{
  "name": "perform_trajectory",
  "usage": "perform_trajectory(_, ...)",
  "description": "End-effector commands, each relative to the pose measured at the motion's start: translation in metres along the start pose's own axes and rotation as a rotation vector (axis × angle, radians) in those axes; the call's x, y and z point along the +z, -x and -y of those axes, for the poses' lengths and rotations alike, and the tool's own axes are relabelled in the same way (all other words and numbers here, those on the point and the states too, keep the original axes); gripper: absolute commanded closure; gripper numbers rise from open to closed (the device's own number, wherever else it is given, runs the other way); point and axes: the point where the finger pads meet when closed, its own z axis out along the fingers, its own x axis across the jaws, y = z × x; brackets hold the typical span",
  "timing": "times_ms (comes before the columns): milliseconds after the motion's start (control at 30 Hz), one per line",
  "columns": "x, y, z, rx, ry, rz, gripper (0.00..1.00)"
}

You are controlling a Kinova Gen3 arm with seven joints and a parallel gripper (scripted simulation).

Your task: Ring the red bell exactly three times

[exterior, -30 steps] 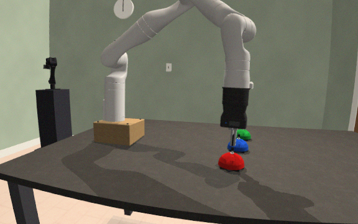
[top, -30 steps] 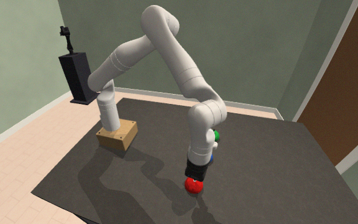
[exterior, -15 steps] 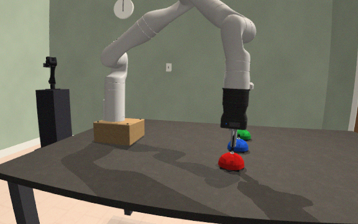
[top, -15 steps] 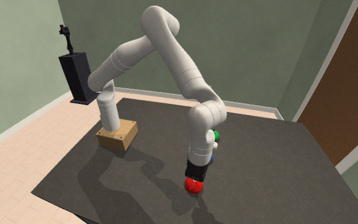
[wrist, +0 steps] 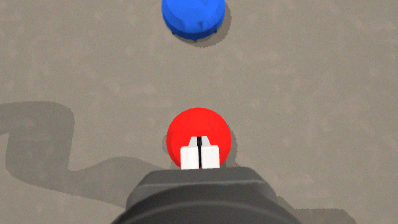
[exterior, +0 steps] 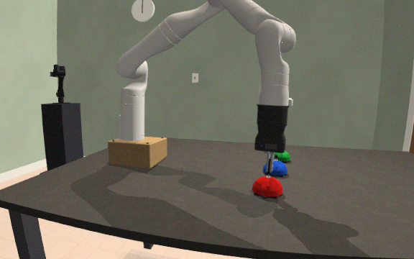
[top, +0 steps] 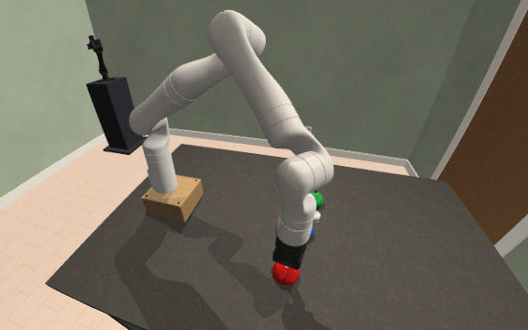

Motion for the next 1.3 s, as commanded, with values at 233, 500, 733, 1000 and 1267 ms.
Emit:
perform_trajectory(233, -0.0004, 0.0, -0.0004, 0.0, 0.0, 0.0, 0.83)
perform_trajectory(500, -0.0004, 0.0, -0.0004, 0.0, 0.0, 0.0, 0.83)
perform_trajectory(733, -0.0004, 0.0, -0.0004, 0.0, 0.0, 0.0, 0.83)
perform_trajectory(1000, 0.0012, 0.0, -0.0004, 0.0, 0.0, 0.0, 0.83)
perform_trajectory(1267, 0.0038, 0.0, -0.0004, 0.0, 0.0, 0.0, 0.83)
